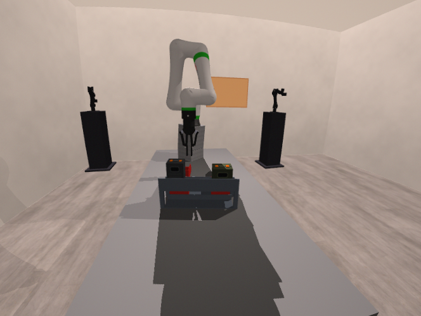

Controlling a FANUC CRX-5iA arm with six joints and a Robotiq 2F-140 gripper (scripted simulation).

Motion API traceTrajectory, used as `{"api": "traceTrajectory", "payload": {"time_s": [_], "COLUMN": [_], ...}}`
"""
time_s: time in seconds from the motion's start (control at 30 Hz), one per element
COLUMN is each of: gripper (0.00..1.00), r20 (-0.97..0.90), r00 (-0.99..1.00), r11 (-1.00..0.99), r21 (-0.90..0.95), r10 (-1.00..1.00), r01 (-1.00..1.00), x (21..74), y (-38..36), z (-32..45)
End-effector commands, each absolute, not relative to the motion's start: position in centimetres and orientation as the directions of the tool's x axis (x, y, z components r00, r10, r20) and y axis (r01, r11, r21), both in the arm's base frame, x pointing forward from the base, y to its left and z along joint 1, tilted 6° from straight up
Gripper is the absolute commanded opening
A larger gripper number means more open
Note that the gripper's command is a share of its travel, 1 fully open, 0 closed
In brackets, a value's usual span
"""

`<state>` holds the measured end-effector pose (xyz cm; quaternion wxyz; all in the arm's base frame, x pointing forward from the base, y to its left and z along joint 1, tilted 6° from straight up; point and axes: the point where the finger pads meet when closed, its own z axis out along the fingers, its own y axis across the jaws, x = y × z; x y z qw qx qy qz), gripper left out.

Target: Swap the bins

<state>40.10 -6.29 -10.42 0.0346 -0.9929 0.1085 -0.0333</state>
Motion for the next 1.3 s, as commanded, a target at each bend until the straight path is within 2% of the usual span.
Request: {"api": "traceTrajectory", "payload": {"time_s": [0.0, 1.27], "gripper": [0.24, 0.24], "r20": [0.06, 0.06], "r00": [0.974, 0.974], "r11": [-0.974, -0.974], "r21": [-0.076, -0.076], "r10": [-0.217, -0.217], "r01": [-0.213, -0.213], "x": [40.1, 40.6], "y": [-6.3, -6.0], "z": [-10.5, -16.1]}}
